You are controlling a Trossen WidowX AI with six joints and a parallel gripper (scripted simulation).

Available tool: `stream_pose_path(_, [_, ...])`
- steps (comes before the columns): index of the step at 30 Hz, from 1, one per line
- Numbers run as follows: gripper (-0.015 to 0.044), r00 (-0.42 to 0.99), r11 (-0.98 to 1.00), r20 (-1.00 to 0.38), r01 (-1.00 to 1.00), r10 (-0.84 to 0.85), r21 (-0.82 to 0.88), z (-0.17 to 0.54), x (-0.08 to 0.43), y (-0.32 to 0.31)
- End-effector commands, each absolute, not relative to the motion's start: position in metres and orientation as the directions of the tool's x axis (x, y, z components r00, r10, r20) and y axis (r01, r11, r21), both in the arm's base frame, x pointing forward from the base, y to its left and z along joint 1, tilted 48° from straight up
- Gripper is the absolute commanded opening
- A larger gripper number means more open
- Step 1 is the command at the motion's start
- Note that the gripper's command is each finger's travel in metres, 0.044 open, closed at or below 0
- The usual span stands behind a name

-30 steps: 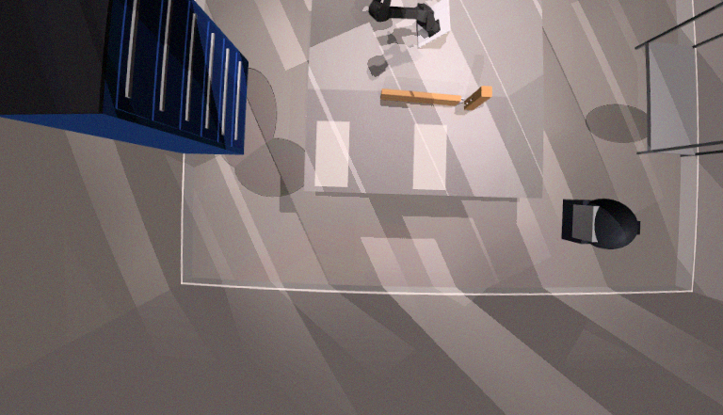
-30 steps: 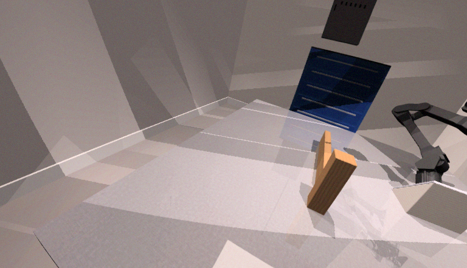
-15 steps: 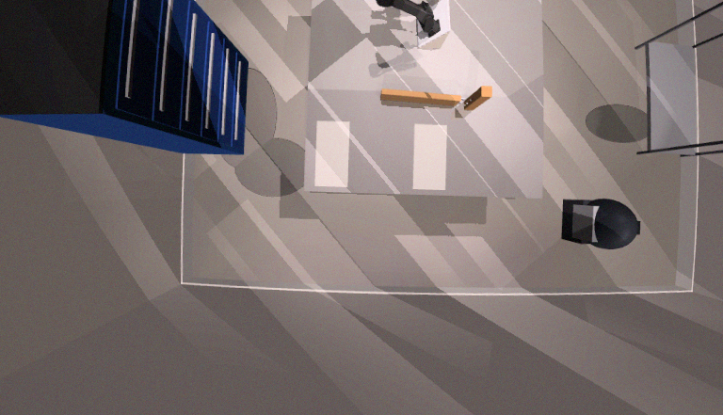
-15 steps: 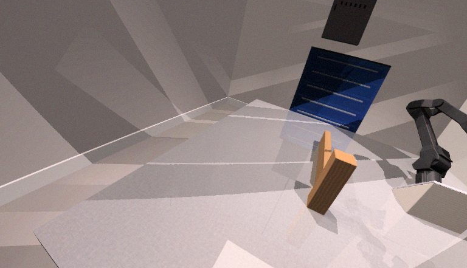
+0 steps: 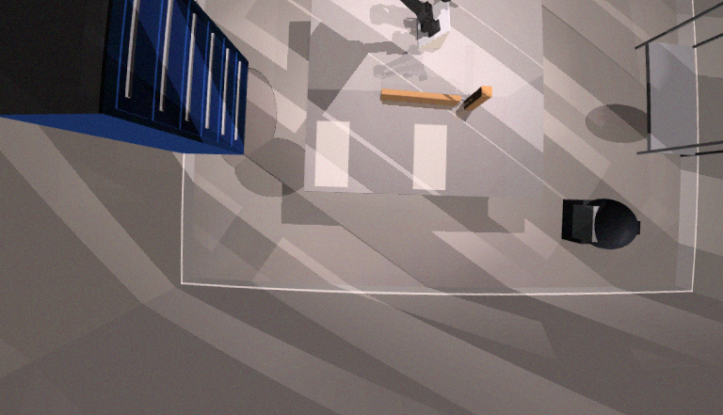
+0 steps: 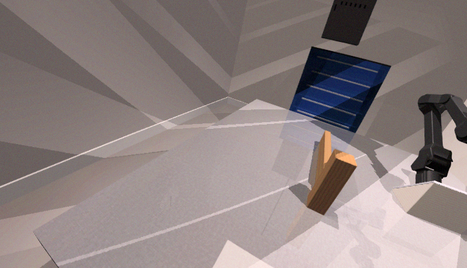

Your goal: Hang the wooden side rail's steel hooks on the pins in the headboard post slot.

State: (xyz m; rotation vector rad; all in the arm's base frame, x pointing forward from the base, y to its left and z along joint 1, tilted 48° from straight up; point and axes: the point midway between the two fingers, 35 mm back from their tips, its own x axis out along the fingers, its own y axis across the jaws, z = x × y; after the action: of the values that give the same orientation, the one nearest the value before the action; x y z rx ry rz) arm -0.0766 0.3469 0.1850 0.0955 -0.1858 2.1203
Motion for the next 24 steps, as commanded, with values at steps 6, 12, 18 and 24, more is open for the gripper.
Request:
stream_pose_path(6, [0.0440, -0.157, -0.155, 0.021, -0.983, 0.987, -0.096, 0.135, 0.018, 0.363])
stream_pose_path(12, [0.0440, 0.098, 0.088, -0.072, -0.988, 0.993, -0.126, 0.101, 0.080, 0.354])
stream_pose_path(18, [0.0440, 0.342, 0.312, -0.169, -0.933, 0.924, -0.180, 0.067, 0.137, 0.330])
stream_pose_path(24, [0.0440, 0.556, 0.499, -0.263, -0.828, 0.788, -0.256, 0.035, 0.187, 0.292])
